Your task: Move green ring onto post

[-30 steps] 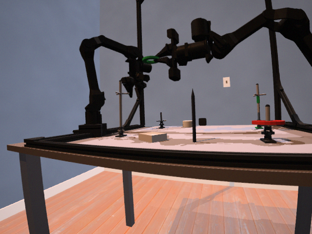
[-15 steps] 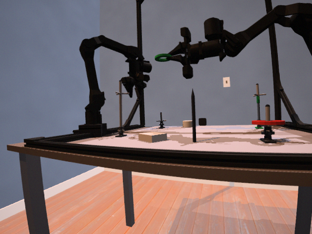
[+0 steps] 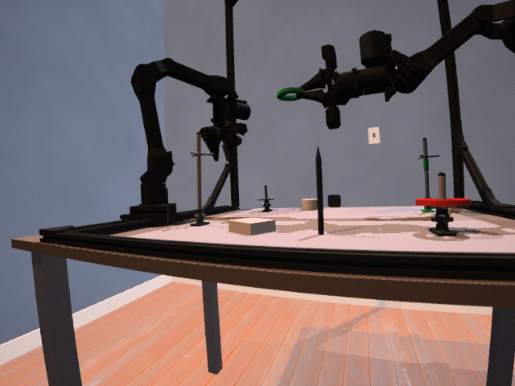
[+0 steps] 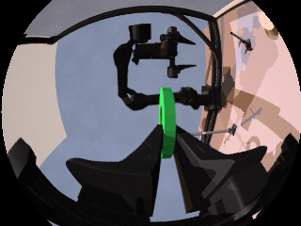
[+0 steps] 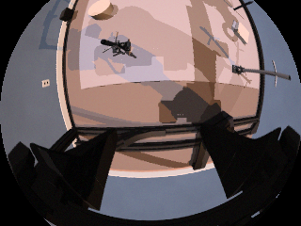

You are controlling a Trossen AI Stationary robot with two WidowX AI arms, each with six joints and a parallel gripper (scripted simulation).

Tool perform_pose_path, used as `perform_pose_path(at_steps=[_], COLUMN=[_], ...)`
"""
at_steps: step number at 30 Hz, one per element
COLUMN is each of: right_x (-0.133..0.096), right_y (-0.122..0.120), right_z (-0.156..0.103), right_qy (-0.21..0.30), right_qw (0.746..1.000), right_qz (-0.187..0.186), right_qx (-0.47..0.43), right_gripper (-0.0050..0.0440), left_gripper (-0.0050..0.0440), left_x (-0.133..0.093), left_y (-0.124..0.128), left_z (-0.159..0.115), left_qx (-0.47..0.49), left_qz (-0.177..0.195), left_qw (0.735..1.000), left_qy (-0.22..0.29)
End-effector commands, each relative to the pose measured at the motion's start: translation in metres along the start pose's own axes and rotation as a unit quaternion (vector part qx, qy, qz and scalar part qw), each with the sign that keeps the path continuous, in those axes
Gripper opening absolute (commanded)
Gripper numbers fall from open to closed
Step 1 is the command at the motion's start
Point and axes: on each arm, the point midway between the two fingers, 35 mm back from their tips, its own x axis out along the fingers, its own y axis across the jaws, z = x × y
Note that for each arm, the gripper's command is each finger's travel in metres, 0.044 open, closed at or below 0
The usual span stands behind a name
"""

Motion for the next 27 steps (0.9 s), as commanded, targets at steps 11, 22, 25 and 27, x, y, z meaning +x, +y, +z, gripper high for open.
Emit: perform_pose_path(at_steps=[11,22,25,27], right_x=[0.000,0.013,0.012,0.015], right_y=[-0.001,0.004,0.012,0.007], right_z=[0.000,0.043,0.055,0.067], right_qy=[-0.001,-0.080,-0.103,-0.126], right_qw=[1.000,0.992,0.987,0.980], right_qz=[-0.001,0.062,0.091,0.103], right_qx=[0.002,0.077,0.087,0.115], right_gripper=[0.0400,0.0400,0.0400,0.0400], left_gripper=[0.0000,0.0000,0.0000,0.0000], left_x=[-0.052,-0.058,-0.058,-0.058], left_y=[-0.007,-0.008,-0.008,-0.008], left_z=[0.018,0.019,0.019,0.019], left_qx=[0.003,0.003,0.003,0.003], left_qz=[-0.001,-0.001,-0.001,-0.001], left_qw=[1.000,1.000,1.000,1.000], left_qy=[0.015,0.017,0.017,0.017])
